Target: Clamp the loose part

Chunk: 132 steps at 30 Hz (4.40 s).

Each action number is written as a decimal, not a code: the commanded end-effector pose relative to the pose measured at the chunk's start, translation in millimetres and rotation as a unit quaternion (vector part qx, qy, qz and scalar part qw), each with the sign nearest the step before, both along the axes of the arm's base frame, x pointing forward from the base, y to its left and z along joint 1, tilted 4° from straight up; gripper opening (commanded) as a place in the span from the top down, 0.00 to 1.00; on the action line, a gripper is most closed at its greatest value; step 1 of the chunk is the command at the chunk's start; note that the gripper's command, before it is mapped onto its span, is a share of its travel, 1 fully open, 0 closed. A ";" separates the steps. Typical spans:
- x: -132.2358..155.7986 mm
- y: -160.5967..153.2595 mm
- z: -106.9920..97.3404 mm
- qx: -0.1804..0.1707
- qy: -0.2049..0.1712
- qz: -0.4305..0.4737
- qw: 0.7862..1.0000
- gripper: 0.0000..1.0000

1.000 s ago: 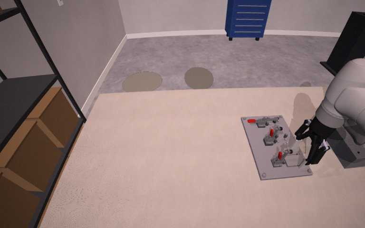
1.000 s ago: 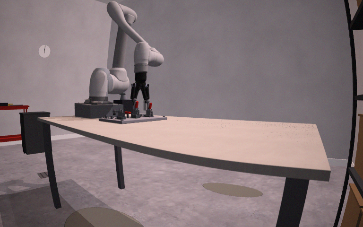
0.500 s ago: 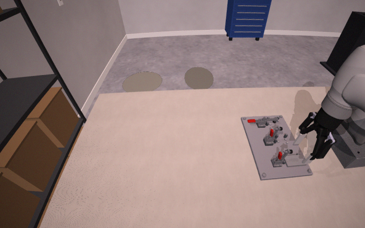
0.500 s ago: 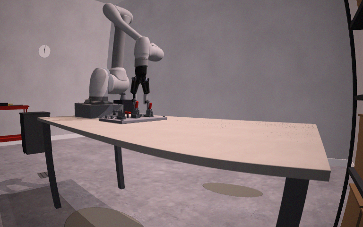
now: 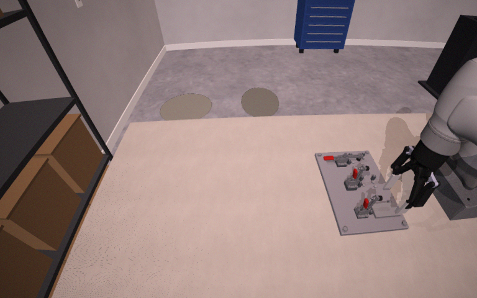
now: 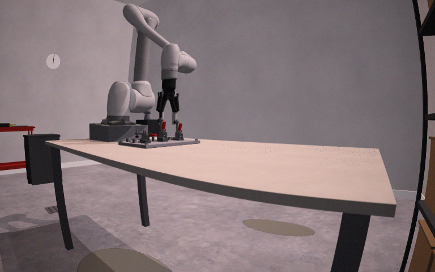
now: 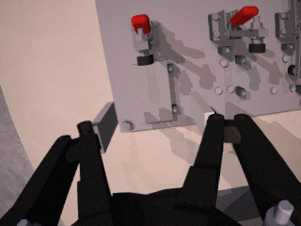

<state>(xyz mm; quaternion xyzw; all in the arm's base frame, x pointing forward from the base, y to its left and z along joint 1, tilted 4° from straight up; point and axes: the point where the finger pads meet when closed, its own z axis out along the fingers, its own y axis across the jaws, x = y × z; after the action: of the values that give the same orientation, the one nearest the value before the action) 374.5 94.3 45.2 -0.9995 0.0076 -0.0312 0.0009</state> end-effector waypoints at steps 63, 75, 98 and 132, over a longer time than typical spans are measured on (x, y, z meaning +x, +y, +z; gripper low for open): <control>81.5 -1.8 103.2 0.000 0.000 0.000 1.000 0.65; 85.0 -1.9 102.3 0.000 0.000 0.000 1.000 0.65; 88.0 -1.8 54.2 0.000 0.000 0.000 1.000 0.65; 90.1 -1.7 20.6 0.000 0.000 0.000 1.000 0.65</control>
<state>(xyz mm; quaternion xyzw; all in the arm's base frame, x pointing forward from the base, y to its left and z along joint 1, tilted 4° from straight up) 464.6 92.5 65.8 -0.9995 0.0076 -0.0312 0.0009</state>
